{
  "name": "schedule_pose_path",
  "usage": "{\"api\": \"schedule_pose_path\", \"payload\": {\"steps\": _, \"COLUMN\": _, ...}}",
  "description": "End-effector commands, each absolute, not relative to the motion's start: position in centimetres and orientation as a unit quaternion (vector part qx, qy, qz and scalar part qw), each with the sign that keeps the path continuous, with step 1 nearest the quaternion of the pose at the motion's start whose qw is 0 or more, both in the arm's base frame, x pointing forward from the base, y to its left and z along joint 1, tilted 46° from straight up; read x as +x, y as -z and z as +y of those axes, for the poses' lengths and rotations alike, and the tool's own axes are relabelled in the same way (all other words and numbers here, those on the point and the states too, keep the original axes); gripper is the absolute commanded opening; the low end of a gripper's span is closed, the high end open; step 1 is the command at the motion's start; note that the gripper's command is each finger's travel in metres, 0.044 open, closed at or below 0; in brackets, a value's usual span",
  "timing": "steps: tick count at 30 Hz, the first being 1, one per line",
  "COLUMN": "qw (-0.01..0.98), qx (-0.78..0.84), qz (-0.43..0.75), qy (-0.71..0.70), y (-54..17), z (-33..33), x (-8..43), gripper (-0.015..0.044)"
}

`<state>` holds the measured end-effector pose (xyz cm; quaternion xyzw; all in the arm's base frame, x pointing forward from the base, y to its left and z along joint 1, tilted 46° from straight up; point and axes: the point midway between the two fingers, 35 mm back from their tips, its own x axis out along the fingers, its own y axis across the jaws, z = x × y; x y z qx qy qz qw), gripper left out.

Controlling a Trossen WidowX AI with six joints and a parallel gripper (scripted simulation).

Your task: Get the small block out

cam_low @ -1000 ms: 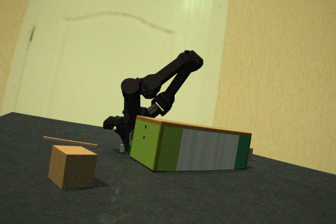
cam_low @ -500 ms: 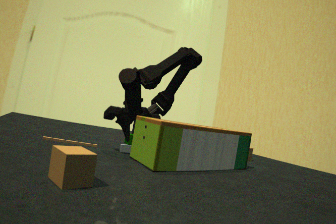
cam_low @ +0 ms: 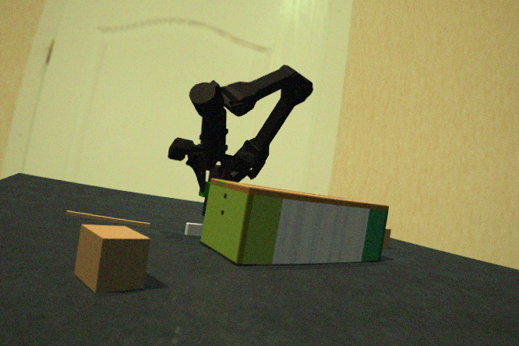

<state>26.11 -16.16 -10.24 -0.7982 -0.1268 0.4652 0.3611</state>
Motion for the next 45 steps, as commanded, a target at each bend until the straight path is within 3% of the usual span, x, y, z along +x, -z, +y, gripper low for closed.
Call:
{"api": "schedule_pose_path", "payload": {"steps": 1, "qw": 0.381, "qx": -0.788, "qz": -0.096, "qy": -0.475, "y": 9.1, "z": -16.7, "x": 25.1, "gripper": 0.0000}}
{"api": "schedule_pose_path", "payload": {"steps": 21, "qw": 0.484, "qx": -0.718, "qz": 0.080, "qy": -0.494, "y": 3.6, "z": -18.6, "x": 19.6, "gripper": 0.0000}}
{"api": "schedule_pose_path", "payload": {"steps": 45, "qw": 0.485, "qx": -0.717, "qz": 0.082, "qy": -0.494, "y": 3.6, "z": -18.6, "x": 19.5, "gripper": 0.0000}}
